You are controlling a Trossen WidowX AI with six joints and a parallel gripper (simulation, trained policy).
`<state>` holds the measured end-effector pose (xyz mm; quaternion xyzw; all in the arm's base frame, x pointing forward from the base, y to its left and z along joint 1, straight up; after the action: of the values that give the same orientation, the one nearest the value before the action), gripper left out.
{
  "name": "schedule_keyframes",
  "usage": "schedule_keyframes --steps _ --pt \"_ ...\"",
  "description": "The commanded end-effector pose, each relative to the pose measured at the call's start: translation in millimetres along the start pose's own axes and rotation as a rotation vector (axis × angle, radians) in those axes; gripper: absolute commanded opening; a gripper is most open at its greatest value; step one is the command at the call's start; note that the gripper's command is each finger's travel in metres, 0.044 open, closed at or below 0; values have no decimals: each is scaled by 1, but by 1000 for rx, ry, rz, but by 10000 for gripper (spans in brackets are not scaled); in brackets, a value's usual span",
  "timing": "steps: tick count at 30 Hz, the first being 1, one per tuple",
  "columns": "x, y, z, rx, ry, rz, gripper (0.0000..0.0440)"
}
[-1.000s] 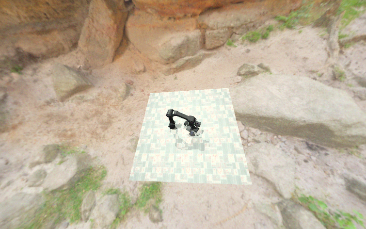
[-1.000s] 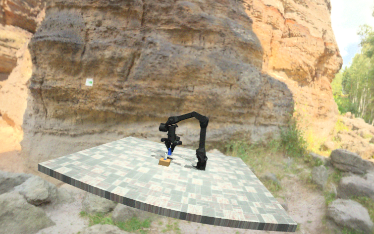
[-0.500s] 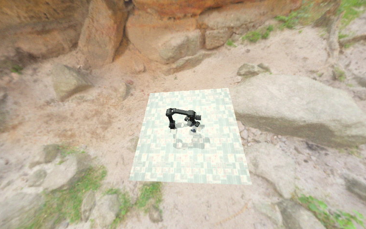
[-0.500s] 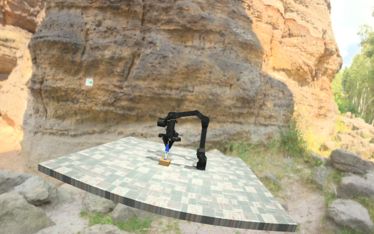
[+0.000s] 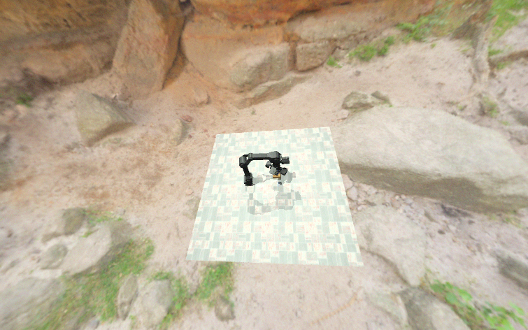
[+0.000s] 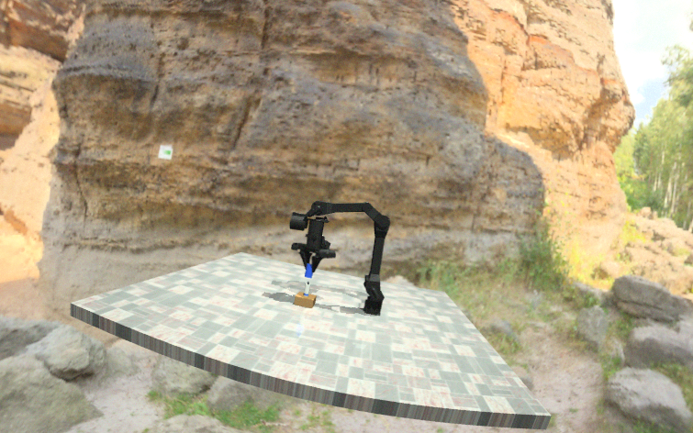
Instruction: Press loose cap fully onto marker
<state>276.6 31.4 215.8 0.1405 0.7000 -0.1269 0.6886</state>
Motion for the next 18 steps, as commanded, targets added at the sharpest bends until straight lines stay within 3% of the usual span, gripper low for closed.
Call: schedule_keyframes --steps 1,18 --pt "-5 13 -7 -11 2 6 42" --pt "2 35 -19 -26 37 -21 11"
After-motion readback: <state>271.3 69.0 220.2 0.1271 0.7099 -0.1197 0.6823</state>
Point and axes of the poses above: the point midway between the two fingers, 35 mm back from their tips, its own x axis out along the fingers, its own z axis across the jaws, y = z × x, the point moved 5 cm from there along -x, back along the fingers, and after that the axes turned 7 degrees about -x, right-handed, at the moved point
